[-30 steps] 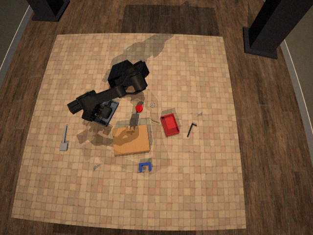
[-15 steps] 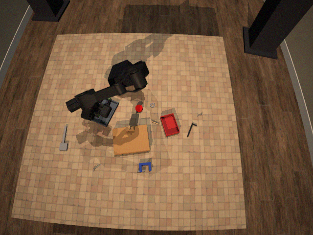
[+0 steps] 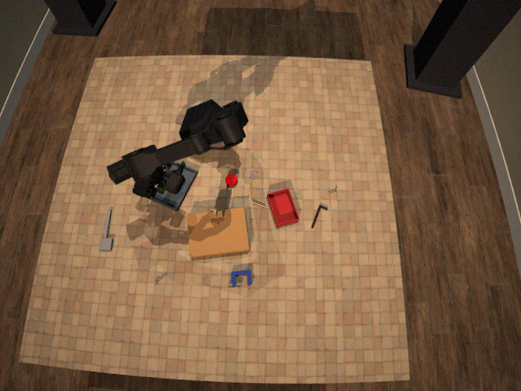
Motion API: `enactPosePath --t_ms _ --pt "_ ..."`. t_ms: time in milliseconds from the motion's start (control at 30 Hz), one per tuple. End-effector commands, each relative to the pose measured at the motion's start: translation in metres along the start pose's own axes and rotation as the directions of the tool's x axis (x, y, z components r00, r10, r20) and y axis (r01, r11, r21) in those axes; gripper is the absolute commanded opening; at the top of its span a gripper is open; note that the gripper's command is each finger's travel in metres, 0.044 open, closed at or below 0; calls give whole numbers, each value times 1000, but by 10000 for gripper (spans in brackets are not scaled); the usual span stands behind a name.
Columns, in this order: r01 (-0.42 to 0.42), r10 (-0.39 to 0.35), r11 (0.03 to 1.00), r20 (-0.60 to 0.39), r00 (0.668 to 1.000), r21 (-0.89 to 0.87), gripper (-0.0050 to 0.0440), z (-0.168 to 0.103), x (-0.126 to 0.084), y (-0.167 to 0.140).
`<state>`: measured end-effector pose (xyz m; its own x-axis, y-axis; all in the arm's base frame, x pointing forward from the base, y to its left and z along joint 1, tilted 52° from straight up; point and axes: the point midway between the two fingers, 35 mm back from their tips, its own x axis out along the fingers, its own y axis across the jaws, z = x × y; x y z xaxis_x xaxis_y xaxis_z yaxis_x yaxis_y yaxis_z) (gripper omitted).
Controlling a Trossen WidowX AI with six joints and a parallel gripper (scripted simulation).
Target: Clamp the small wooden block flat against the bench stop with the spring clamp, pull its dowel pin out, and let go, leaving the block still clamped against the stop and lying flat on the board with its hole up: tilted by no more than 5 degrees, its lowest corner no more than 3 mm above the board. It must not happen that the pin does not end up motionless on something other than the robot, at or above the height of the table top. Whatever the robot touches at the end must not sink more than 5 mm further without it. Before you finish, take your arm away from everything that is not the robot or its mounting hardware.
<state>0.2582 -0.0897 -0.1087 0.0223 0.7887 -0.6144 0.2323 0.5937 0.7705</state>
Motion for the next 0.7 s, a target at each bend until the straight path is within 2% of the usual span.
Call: enactPosePath --t_ms 0,667 --pt "8 -8 1000 8 1000 -8 0 2 -8 0" --pt "4 -4 1000 7 1000 -8 0 -1 -28 1"
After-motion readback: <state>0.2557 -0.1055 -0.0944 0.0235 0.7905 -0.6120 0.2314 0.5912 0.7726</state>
